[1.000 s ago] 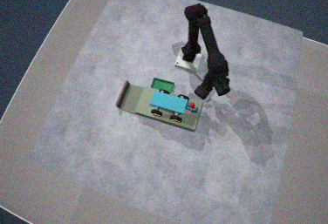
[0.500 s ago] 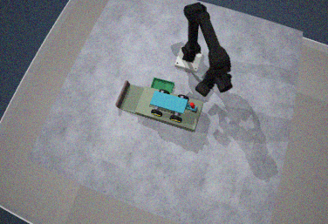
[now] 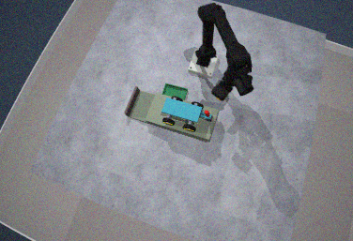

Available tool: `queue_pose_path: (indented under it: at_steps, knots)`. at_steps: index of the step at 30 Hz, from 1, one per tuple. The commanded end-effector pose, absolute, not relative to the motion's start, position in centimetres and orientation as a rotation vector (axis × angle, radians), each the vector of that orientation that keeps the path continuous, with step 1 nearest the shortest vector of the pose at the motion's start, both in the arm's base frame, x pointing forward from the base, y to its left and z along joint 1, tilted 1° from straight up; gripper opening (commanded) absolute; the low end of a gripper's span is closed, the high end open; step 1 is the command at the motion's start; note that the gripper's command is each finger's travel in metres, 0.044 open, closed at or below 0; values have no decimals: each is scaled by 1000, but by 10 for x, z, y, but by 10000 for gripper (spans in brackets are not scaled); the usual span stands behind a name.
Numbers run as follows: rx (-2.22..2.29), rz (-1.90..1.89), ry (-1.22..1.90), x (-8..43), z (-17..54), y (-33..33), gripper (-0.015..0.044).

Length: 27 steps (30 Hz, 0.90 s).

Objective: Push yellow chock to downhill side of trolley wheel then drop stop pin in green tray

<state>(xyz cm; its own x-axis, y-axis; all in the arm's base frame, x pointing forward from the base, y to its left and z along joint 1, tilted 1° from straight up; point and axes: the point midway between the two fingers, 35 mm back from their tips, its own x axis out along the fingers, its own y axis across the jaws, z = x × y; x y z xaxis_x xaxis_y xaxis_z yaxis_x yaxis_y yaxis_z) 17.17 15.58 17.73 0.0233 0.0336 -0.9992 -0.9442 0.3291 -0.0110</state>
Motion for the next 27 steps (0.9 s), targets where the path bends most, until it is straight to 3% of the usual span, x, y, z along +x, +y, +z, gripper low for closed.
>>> queue_pose_path:
  at_steps: [1,10,27]
  knots:
    - [-942,969,1308,173,189,158,0]
    - [-909,937,1324,173,190,158,0]
    - [-462,505,1481,173,190,158,0]
